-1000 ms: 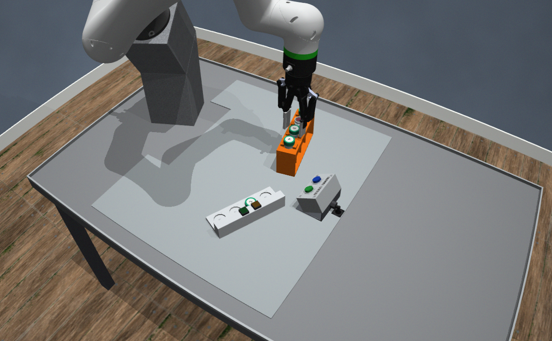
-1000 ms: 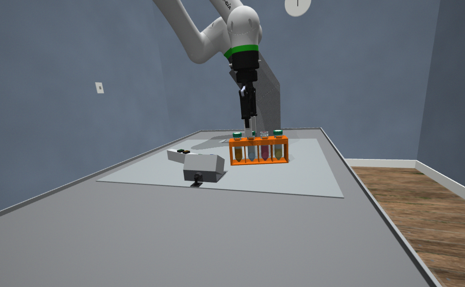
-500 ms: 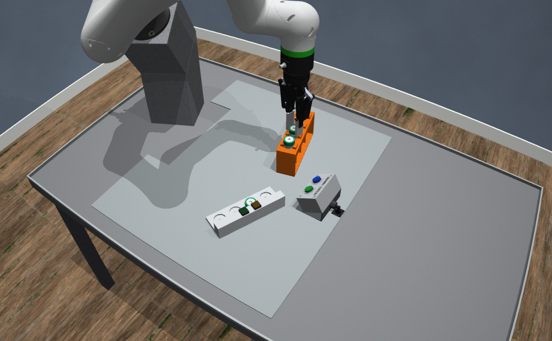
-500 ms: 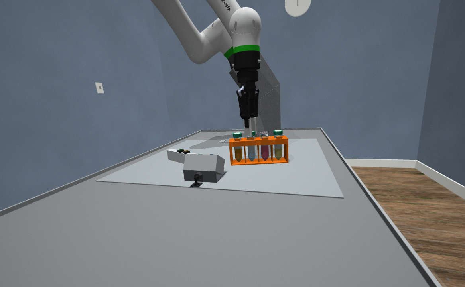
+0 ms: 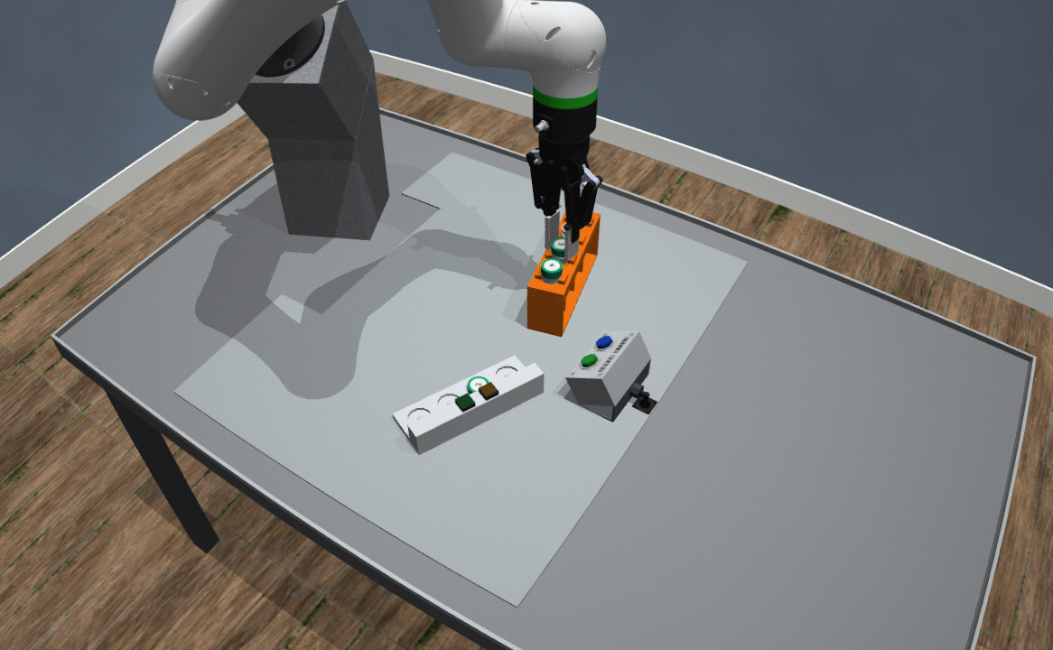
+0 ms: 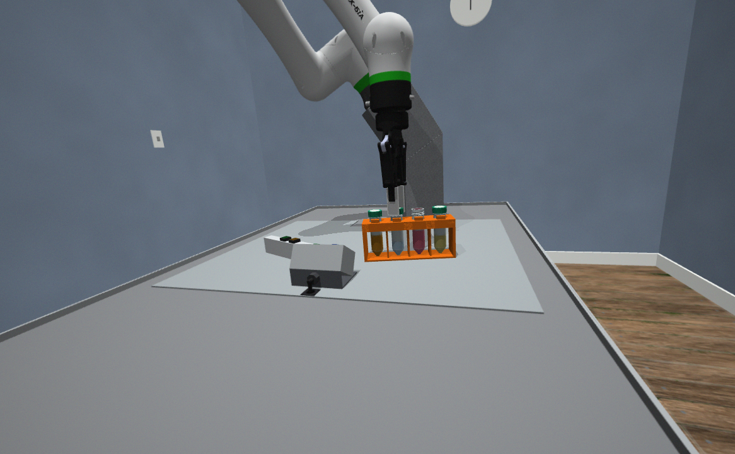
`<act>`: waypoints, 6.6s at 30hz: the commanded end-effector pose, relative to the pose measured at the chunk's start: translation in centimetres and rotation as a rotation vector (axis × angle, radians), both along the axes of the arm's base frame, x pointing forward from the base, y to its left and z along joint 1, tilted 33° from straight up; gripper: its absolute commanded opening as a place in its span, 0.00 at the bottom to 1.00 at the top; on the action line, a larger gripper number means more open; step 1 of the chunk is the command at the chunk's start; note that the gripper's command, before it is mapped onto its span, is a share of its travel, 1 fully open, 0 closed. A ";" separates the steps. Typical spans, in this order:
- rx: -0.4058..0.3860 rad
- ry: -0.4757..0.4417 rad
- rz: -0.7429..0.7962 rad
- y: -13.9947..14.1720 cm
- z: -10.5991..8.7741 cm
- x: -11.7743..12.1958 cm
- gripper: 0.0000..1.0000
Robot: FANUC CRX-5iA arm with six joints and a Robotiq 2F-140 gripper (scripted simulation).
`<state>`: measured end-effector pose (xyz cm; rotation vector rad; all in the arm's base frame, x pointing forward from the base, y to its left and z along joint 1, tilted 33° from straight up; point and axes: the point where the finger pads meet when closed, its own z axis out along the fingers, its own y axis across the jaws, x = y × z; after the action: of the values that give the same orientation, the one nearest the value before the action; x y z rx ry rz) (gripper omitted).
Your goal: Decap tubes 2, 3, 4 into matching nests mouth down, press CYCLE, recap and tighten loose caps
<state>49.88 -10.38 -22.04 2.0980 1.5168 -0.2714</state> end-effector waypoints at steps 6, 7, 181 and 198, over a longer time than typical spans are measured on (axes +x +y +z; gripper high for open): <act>-0.053 0.220 0.335 0.0 0.0 0.0 0.00; -0.060 0.246 0.377 0.0 0.0 0.0 0.00; -0.153 0.599 0.942 -4.0 7.2 -2.6 0.00; -0.177 0.687 1.082 -11.7 11.6 -5.1 0.00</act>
<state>45.28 -20.36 -11.50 0.8135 2.6243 -0.6952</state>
